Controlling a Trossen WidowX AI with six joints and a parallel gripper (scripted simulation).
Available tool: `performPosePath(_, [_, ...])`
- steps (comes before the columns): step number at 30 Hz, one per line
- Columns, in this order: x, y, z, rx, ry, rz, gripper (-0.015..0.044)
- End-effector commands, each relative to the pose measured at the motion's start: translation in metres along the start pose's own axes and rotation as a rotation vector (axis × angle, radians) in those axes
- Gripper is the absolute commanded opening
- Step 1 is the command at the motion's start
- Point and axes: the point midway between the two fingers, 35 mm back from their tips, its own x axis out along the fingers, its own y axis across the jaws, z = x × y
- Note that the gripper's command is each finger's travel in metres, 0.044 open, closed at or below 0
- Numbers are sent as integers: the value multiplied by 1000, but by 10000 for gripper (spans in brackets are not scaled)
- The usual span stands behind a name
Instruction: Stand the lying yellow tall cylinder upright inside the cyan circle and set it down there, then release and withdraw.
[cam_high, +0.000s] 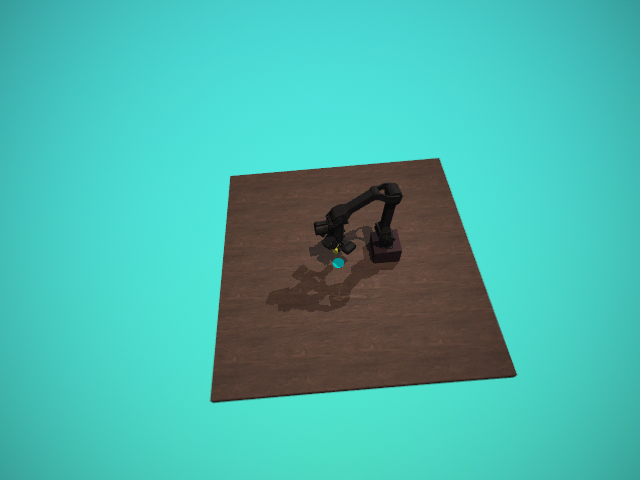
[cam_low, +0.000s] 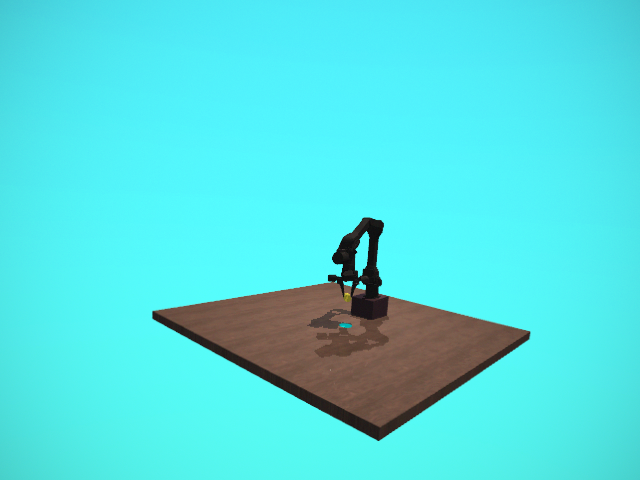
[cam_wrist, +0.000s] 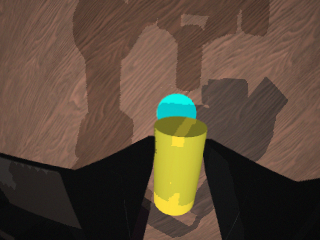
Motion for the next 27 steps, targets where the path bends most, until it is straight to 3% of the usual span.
performPosePath(1, [6,-1,1,23,-27,20,105])
performPosePath(27, [27,-10,10,97,-211,79,105])
